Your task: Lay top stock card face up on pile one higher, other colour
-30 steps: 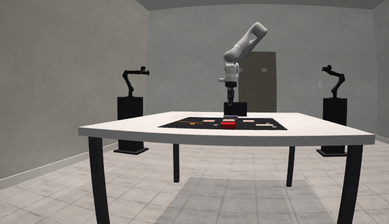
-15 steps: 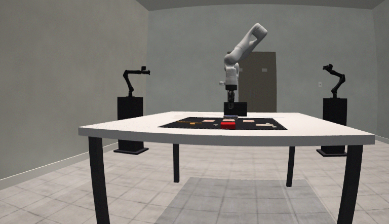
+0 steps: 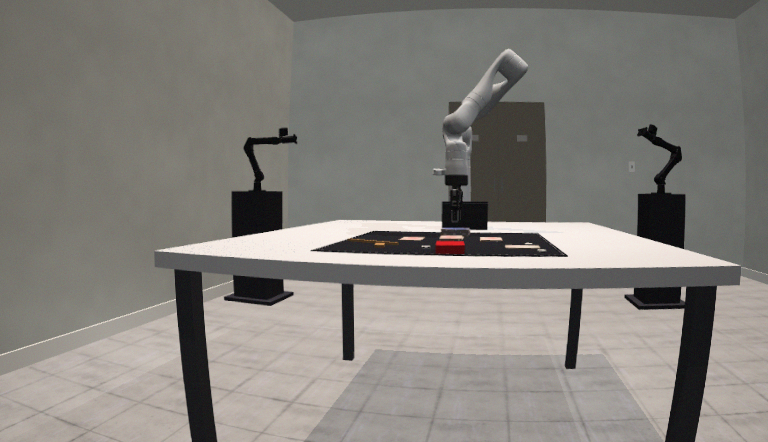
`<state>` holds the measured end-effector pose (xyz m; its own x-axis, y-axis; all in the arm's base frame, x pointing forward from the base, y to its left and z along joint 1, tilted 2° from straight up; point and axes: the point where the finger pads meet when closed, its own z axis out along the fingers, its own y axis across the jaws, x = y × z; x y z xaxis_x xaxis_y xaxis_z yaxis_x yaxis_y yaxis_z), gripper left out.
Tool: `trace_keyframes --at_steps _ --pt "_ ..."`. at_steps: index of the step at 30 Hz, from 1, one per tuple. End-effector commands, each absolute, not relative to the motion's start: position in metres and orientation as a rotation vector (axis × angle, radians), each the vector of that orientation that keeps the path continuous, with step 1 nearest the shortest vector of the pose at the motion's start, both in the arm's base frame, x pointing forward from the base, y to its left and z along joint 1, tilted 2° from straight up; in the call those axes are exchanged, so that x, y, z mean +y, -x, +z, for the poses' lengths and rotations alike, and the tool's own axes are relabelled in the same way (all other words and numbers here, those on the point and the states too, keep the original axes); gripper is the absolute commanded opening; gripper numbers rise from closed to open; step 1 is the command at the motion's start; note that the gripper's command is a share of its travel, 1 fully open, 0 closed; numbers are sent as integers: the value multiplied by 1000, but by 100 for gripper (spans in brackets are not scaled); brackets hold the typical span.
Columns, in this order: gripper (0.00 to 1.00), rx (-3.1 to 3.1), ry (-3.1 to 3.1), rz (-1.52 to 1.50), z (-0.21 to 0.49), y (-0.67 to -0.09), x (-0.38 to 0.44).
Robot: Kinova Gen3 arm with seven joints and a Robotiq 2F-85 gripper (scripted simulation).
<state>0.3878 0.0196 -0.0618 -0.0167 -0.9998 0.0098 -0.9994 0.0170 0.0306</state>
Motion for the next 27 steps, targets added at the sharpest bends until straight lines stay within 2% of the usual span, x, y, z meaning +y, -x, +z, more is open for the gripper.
trace_keyframes --at_steps 1,25,26,27 --pt "85 -2220 -2177 -24 -65 -387 18" --pt "85 -2220 -2177 -24 -68 -387 18" --pt "71 -2220 -2177 -24 -68 -387 18" --pt "71 -2220 -2177 -24 -68 -387 18"
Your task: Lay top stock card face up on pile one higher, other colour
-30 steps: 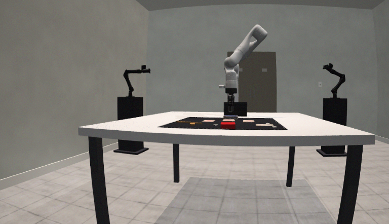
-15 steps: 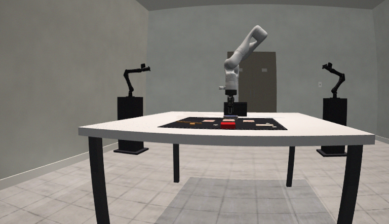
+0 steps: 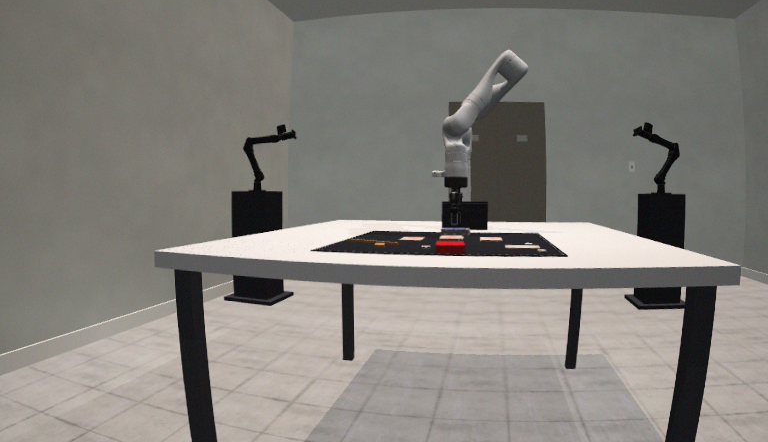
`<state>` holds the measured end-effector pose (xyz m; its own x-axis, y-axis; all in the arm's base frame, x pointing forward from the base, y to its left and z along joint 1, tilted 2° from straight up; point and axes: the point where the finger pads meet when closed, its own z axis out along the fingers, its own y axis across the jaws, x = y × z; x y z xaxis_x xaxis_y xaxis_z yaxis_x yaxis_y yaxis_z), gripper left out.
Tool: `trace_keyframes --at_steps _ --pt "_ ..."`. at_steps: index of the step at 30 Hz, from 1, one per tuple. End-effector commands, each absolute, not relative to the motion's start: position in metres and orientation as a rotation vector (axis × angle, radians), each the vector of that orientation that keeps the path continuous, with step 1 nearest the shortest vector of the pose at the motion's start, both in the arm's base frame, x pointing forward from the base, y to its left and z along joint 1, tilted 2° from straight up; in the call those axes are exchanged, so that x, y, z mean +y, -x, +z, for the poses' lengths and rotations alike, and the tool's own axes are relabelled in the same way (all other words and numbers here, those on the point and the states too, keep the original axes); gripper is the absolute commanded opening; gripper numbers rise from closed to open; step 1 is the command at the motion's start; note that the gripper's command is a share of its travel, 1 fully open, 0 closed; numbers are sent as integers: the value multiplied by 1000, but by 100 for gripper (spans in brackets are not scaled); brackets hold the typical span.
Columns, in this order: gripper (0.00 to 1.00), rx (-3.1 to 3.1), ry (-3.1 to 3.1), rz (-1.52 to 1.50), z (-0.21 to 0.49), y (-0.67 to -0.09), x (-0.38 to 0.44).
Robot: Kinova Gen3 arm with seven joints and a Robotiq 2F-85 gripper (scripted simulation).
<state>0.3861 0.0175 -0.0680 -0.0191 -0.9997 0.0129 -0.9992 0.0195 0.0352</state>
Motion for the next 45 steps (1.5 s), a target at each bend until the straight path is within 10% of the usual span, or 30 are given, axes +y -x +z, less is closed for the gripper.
trace_keyframes --at_steps 1,45 --pt "71 -2220 -2177 -24 -68 -387 18" --pt "85 -2220 -2177 -24 -68 -387 18"
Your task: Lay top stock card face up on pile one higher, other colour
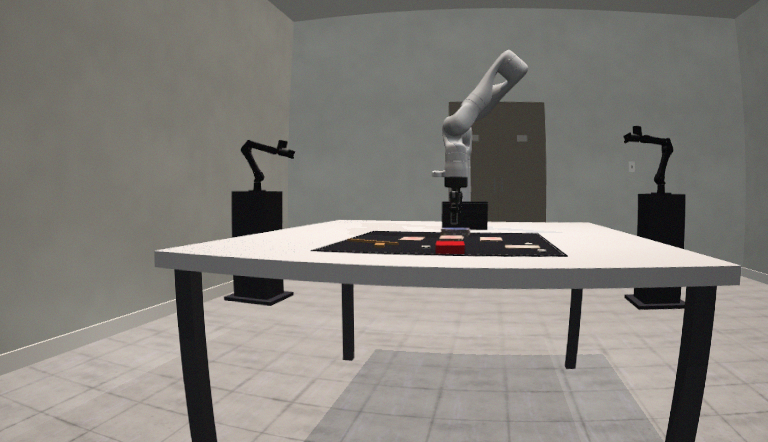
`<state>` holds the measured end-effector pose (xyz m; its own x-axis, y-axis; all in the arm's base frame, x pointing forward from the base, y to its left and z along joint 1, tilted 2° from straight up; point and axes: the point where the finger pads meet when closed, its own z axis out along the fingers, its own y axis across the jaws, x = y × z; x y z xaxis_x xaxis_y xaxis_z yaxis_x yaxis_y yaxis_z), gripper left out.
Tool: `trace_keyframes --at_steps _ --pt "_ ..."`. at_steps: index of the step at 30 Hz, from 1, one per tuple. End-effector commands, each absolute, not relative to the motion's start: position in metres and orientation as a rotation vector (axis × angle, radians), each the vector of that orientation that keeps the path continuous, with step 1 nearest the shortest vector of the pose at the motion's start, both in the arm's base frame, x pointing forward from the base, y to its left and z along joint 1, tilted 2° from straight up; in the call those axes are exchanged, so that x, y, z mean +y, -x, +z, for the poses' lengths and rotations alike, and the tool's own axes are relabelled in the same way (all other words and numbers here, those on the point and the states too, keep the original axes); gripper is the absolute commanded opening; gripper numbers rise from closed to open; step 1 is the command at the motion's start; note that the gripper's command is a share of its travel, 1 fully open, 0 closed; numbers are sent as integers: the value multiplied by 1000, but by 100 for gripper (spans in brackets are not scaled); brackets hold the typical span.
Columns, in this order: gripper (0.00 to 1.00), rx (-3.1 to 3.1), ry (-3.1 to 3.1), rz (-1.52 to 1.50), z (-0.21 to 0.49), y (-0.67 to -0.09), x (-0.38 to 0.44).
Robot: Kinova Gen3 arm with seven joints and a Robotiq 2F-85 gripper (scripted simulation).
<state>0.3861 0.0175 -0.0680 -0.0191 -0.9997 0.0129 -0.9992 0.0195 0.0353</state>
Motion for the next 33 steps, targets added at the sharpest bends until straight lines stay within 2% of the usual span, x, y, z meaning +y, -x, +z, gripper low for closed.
trace_keyframes --at_steps 1,33 --pt "85 -2220 -2177 -24 -68 -387 18" --pt "85 -2220 -2177 -24 -76 -387 18"
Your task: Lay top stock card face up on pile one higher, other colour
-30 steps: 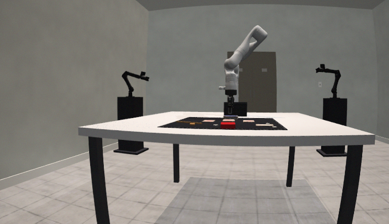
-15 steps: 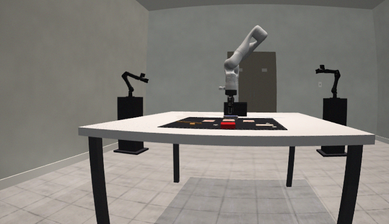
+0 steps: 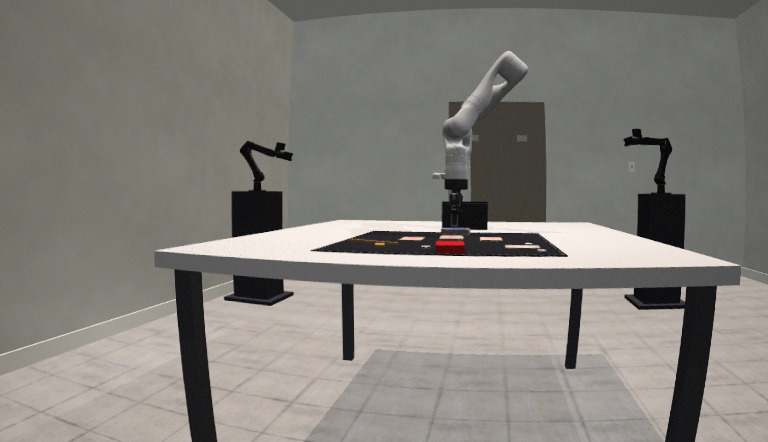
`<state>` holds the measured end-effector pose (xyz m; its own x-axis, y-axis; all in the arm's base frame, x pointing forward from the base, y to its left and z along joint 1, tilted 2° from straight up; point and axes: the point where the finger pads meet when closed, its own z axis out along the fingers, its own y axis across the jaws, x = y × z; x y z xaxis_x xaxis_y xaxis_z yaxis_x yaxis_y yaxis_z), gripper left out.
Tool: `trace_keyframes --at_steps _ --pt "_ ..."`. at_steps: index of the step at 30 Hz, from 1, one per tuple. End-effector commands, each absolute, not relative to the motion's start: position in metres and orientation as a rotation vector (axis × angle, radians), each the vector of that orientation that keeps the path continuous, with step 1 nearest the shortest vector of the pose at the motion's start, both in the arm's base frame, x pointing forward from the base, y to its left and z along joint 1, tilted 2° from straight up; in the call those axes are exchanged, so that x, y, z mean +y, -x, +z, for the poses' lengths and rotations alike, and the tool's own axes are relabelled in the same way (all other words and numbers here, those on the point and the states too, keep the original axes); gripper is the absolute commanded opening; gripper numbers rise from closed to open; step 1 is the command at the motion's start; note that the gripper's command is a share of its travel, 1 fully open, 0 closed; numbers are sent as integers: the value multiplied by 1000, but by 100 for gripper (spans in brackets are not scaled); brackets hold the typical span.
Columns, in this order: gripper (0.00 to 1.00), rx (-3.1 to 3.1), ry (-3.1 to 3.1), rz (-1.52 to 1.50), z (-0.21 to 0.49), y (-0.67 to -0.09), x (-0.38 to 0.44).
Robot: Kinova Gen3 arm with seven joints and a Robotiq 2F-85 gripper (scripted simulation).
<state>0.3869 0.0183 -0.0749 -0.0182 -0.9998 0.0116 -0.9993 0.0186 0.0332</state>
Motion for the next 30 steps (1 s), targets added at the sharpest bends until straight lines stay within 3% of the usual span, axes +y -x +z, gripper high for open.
trace_keyframes --at_steps 1,30 --pt "85 -2220 -2177 -24 -76 -387 18" --pt "85 -2220 -2177 -24 -79 -387 17"
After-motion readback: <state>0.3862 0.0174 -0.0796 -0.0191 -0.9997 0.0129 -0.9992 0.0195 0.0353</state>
